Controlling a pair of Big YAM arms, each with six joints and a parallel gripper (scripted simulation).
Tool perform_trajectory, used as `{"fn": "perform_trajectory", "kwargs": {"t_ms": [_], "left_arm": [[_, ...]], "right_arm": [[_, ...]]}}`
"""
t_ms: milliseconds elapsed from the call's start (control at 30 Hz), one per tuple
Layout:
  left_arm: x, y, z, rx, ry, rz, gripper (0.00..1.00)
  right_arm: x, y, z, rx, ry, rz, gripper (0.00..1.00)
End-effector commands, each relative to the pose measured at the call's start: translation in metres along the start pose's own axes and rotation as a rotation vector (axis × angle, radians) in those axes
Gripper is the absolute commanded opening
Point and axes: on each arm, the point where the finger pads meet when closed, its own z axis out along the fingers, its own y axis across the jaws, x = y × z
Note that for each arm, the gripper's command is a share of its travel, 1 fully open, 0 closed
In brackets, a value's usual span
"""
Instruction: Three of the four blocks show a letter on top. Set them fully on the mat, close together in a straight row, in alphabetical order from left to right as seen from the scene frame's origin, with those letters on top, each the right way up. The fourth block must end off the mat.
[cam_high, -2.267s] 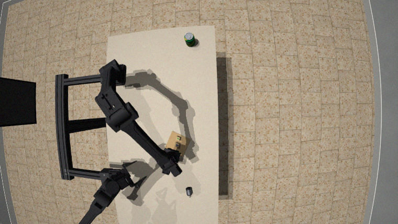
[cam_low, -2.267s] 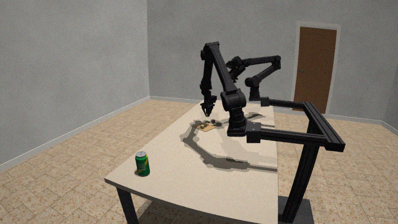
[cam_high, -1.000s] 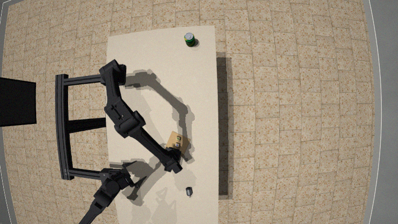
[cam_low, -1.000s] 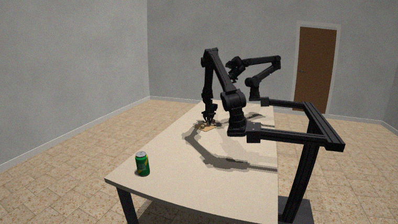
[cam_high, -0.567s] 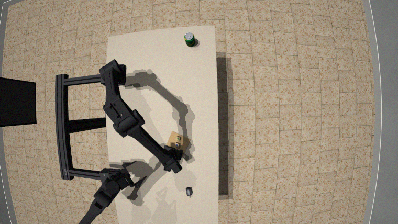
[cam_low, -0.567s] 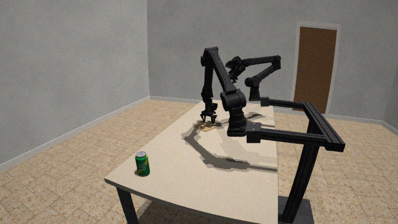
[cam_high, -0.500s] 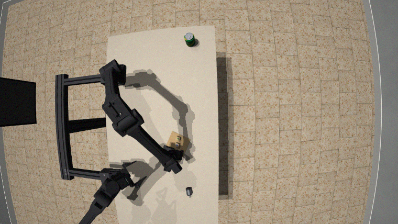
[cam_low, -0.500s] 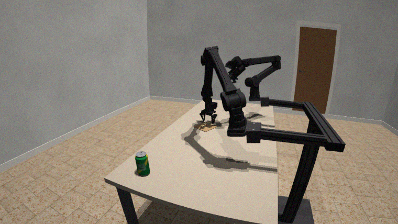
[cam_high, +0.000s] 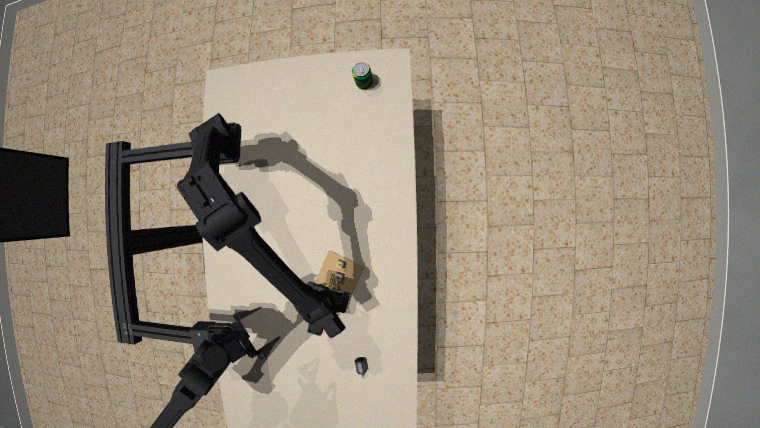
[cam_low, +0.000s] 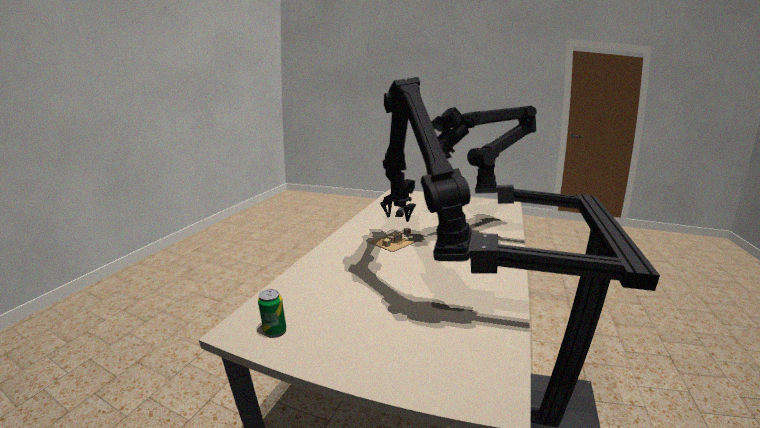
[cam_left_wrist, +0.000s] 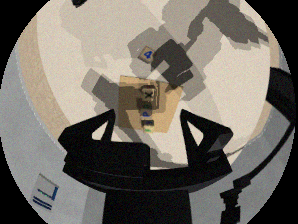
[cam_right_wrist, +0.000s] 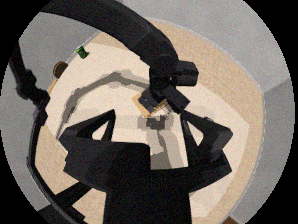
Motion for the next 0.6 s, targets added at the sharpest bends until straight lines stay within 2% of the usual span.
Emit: {"fn": "perform_trajectory", "kwargs": {"t_ms": [0, 567], "left_arm": [[0.012, 0.016, -0.014, -0.038, -0.130, 0.017, 1.00], [0.044, 0.016, -0.020, -0.043, -0.477, 0.018, 1.00]], "right_arm": [[-0.040, -0.005, -0.017, 0.003, -0.072, 0.037, 1.00], [-0.040, -0.005, -0.017, 0.003, -0.072, 0.037, 1.00]]}}
